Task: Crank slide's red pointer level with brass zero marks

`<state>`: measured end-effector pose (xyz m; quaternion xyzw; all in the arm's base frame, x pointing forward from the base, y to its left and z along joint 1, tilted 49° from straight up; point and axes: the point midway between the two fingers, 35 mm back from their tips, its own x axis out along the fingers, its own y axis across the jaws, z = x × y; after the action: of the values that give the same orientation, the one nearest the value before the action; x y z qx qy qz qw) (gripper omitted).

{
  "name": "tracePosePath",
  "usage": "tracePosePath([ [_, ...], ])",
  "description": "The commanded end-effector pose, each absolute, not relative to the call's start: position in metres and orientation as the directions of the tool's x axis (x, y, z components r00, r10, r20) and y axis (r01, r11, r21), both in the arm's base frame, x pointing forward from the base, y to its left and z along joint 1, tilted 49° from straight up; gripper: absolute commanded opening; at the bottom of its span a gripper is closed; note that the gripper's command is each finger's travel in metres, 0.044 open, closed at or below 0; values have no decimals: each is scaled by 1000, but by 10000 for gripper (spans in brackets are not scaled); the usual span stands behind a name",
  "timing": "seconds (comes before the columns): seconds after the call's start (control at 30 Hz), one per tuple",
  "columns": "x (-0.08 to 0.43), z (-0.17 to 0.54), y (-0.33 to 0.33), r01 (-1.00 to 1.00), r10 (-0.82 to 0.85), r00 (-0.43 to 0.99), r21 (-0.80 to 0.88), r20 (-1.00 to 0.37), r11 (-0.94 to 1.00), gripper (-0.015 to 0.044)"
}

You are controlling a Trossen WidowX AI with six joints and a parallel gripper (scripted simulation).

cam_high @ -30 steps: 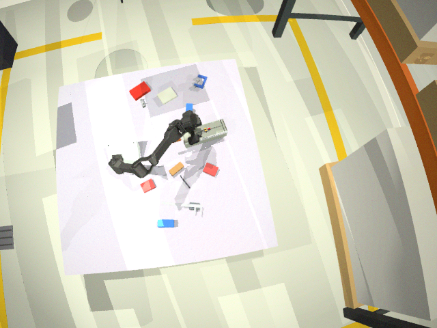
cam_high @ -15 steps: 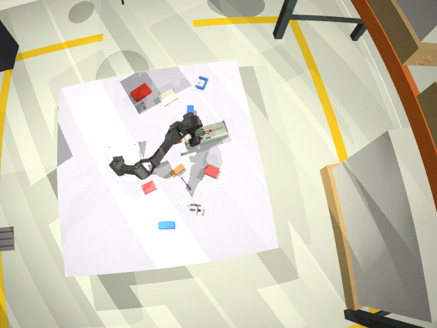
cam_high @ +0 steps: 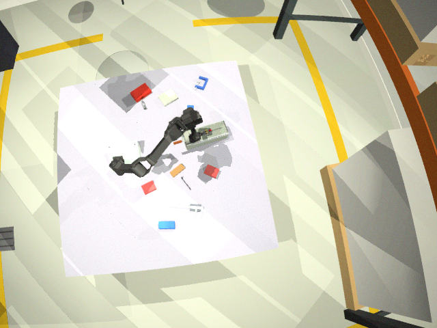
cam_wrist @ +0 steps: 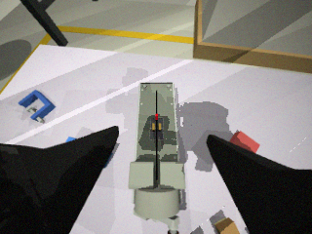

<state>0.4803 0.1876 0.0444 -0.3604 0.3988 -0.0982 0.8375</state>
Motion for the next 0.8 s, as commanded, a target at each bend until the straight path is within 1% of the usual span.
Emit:
tracePosePath([
  [0.0, 474, 46, 183, -121, -466, 654, -690, -596, 713, 440],
  [0.77, 371, 69, 163, -193, -428, 695, -723, -578, 663, 440],
])
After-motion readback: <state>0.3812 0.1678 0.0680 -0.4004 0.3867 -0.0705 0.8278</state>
